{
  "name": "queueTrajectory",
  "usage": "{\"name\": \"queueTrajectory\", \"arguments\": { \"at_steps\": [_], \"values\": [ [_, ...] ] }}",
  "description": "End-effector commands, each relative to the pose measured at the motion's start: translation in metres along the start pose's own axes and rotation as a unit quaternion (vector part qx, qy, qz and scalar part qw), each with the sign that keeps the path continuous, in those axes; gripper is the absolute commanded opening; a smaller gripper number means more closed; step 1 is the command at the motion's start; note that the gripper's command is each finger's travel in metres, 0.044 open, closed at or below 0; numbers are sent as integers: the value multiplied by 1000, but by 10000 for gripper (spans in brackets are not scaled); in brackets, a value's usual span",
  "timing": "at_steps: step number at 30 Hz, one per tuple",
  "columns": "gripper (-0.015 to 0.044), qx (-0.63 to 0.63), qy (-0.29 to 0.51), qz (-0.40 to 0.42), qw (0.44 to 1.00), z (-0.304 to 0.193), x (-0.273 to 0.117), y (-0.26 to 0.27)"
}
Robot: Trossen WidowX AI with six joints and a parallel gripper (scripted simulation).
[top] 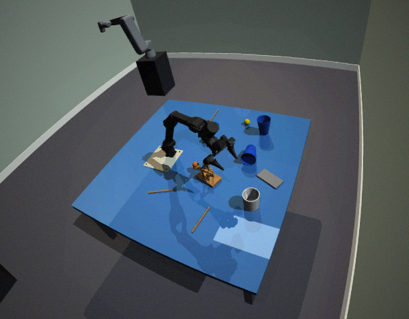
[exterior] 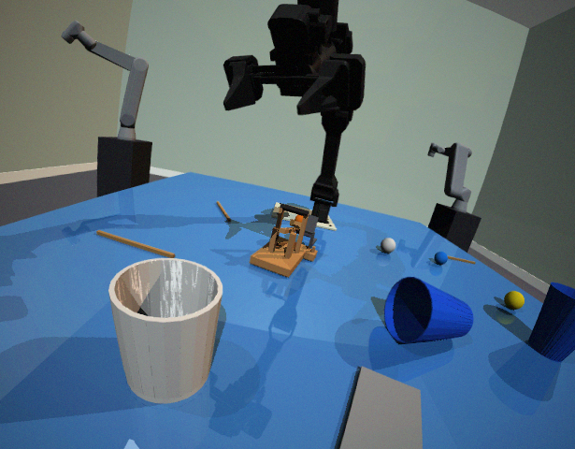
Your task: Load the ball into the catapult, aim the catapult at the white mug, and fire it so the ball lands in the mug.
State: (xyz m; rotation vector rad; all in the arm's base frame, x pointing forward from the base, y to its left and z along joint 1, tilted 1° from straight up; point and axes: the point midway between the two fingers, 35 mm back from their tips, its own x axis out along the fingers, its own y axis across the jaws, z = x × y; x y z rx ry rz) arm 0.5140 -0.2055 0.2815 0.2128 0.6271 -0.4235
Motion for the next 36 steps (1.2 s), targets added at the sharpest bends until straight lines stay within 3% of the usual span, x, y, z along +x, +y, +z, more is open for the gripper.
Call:
{"name": "queueTrajectory", "arguments": {
  "at_steps": [1,6,23,36],
  "values": [
    [440,3,-3,-3,1000,1,0,-1],
    [440,4,-2,-6,1000,8,8,-4],
    [0,4,-2,-6,1000,8,8,-4],
    [0,-7,8,-8,1000,1,8,-1]
  ]
}}
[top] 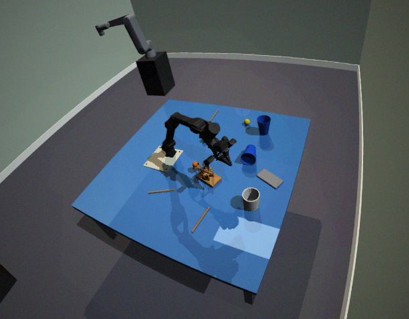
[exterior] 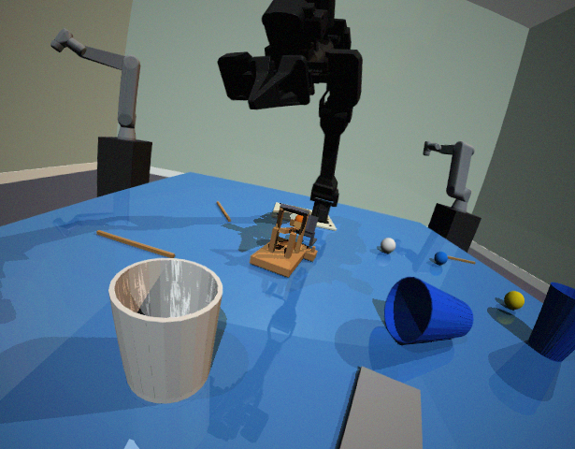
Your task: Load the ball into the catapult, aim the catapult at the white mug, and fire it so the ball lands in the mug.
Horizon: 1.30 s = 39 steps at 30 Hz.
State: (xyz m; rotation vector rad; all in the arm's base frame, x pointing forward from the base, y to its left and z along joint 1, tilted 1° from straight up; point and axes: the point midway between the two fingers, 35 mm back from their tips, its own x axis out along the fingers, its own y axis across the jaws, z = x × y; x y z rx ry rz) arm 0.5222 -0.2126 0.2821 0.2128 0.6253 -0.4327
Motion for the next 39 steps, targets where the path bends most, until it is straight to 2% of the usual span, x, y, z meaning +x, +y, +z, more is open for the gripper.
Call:
{"name": "queueTrajectory", "arguments": {
  "at_steps": [1,24,39],
  "values": [
    [0,-16,15,-5,1000,-9,1,4],
    [0,-246,196,-31,949,-120,-18,43],
    [0,-419,310,-26,853,-189,-49,55]
  ]
}}
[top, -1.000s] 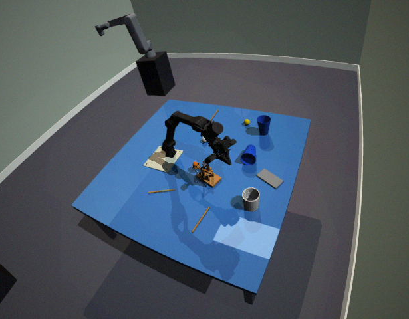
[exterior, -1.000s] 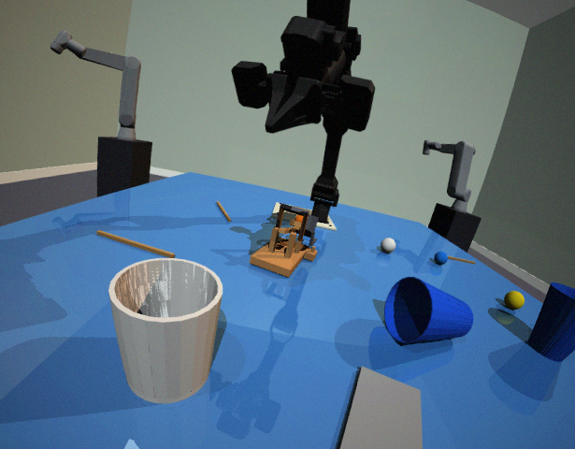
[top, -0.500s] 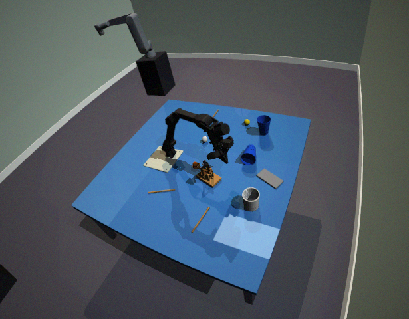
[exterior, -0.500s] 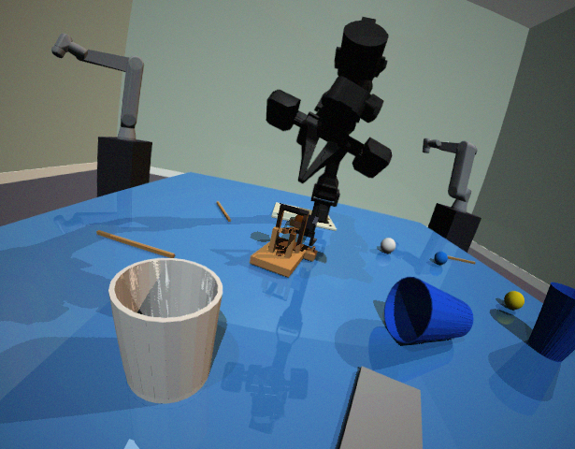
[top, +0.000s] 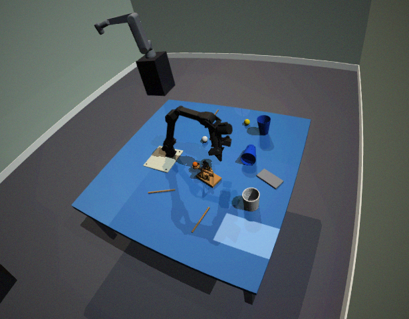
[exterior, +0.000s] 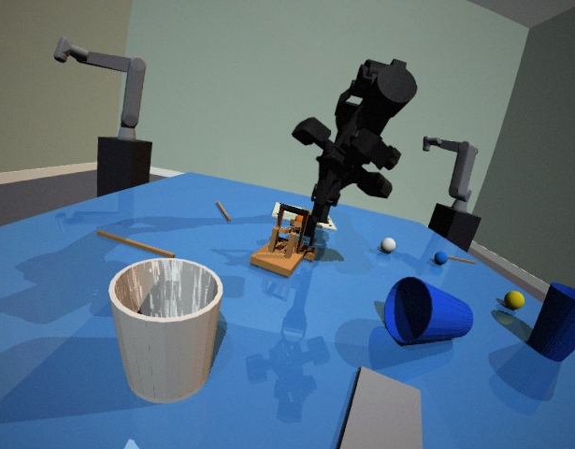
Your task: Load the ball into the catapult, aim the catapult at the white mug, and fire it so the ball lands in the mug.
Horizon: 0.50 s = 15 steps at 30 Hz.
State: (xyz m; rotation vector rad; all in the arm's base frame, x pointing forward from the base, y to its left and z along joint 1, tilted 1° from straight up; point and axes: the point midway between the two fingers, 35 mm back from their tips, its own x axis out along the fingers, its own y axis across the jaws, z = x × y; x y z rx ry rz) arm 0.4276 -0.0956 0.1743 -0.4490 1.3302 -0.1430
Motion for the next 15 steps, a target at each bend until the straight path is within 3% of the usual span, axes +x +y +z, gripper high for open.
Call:
{"name": "queueTrajectory", "arguments": {
  "at_steps": [1,15],
  "values": [
    [0,-61,39,-1,997,-17,1,17],
    [0,-261,147,1,954,-67,-8,57]
  ]
}}
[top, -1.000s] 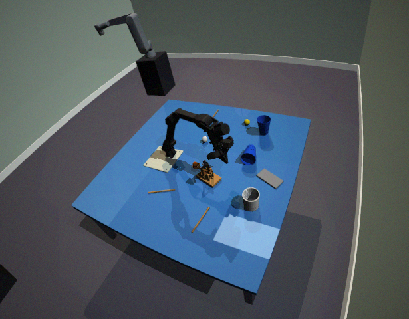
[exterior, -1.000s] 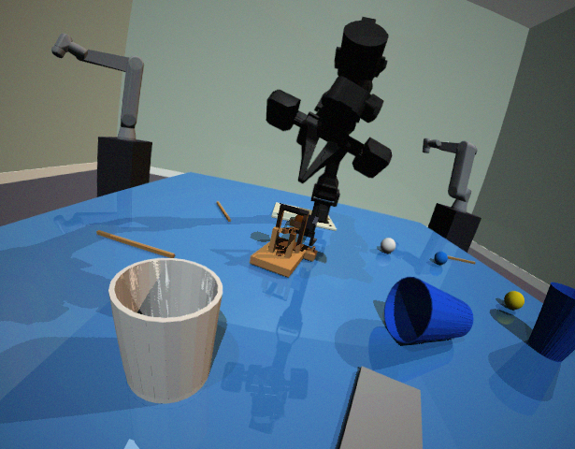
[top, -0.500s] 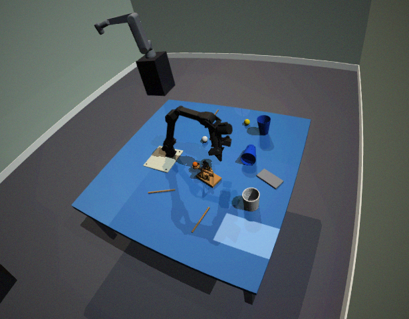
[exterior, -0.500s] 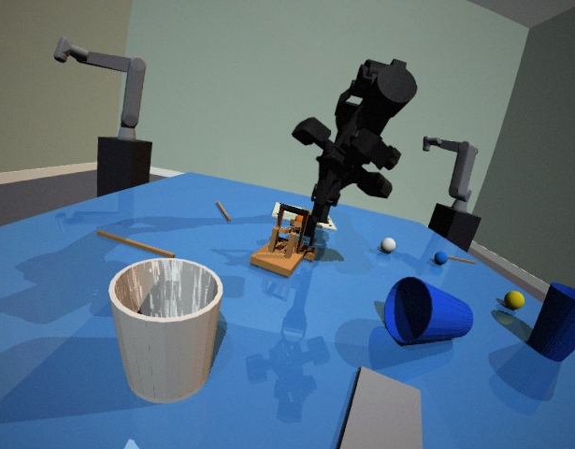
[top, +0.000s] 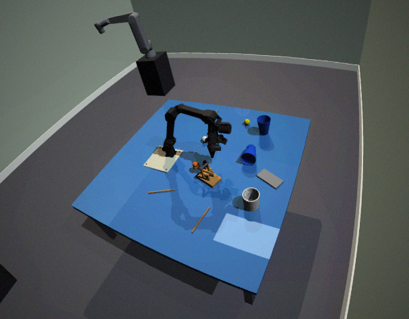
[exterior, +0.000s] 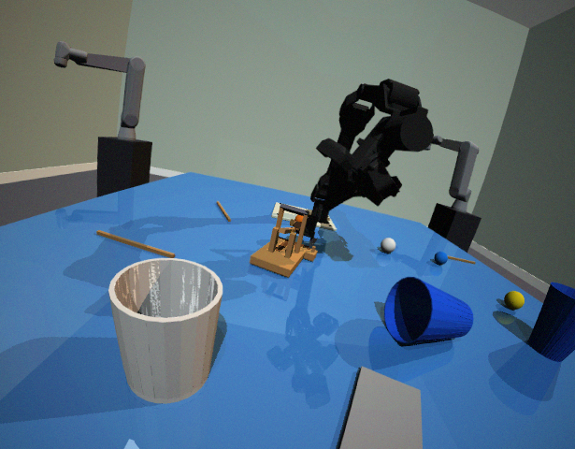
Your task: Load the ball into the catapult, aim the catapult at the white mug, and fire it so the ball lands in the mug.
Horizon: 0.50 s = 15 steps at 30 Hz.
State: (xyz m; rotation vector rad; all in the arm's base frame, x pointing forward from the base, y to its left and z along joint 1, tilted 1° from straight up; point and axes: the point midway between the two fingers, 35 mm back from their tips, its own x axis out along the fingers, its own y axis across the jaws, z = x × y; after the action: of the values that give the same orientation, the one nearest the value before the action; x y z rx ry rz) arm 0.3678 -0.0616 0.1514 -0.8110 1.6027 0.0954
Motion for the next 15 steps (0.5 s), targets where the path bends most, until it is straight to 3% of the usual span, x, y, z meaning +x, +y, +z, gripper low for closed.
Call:
{"name": "queueTrajectory", "arguments": {
  "at_steps": [1,15],
  "values": [
    [0,-66,37,1,997,-12,1,17],
    [0,-275,143,4,951,-49,-6,58]
  ]
}}
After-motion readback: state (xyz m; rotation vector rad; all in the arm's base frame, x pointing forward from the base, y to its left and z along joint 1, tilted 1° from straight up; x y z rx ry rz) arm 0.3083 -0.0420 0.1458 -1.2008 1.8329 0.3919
